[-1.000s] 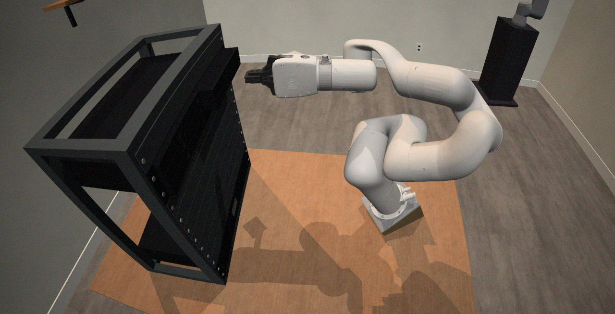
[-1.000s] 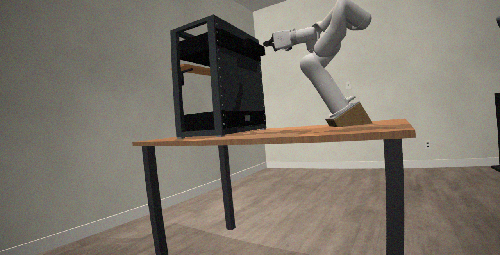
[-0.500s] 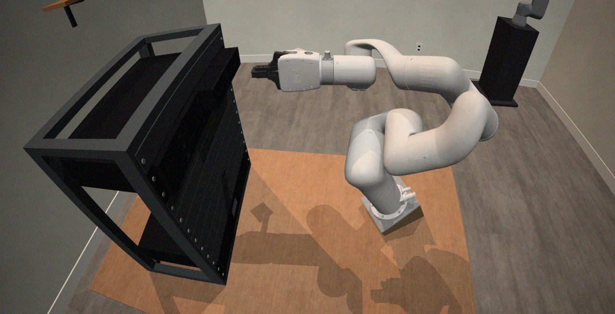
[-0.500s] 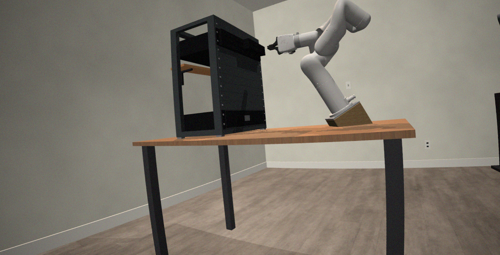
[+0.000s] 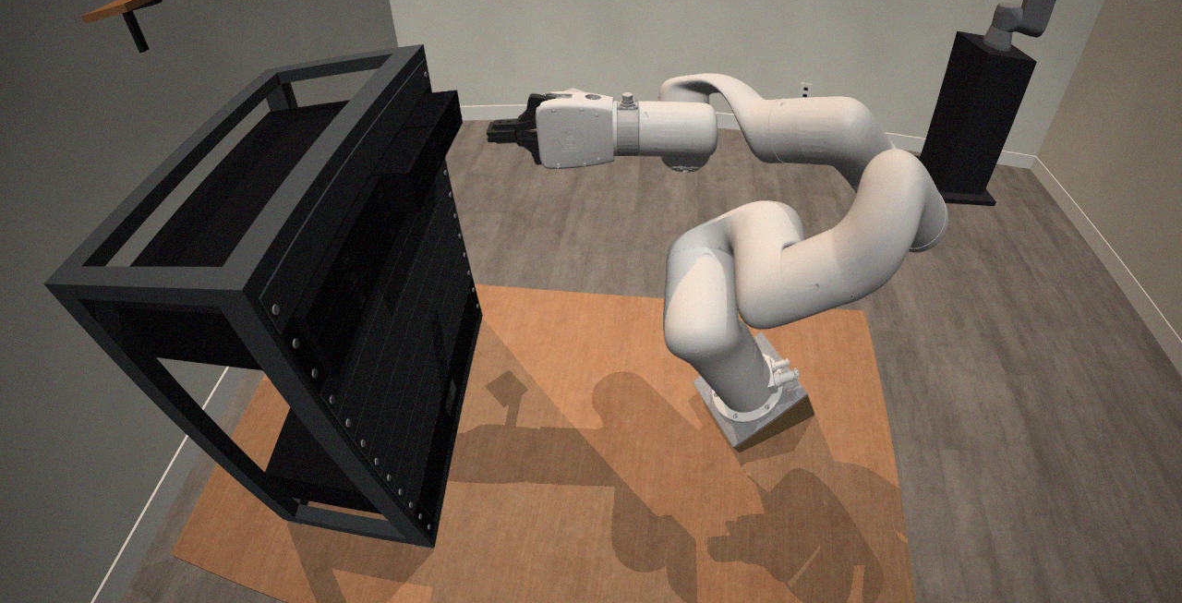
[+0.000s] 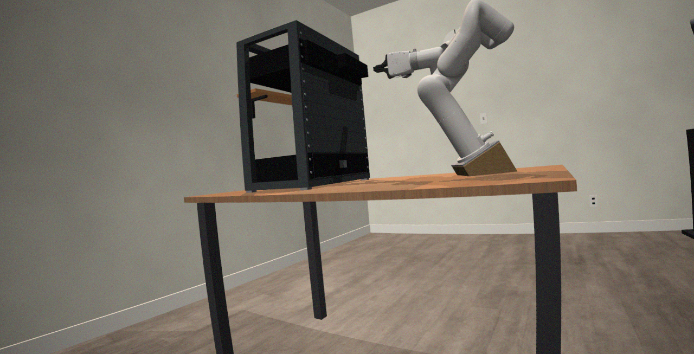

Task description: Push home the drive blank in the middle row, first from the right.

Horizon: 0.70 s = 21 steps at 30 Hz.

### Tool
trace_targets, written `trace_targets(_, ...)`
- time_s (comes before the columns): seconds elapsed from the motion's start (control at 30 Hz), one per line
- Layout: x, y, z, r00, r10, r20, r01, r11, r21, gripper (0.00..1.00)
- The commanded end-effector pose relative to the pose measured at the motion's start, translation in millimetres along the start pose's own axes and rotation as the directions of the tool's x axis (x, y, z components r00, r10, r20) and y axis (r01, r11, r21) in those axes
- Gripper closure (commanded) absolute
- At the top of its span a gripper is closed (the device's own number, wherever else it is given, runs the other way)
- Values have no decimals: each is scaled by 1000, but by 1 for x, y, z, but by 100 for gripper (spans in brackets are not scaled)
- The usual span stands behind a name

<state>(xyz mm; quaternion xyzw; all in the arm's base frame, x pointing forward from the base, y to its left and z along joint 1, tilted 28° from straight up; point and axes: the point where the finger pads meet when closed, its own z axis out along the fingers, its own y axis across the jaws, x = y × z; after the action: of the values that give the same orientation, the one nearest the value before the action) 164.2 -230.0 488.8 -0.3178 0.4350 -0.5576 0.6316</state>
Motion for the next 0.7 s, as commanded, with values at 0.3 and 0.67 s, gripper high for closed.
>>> trace_targets(0.3,0,-1,47,1000,-2,1,2,1000,1,100)
trace_targets(0.67,0,-1,47,1000,-2,1,2,1000,1,100)
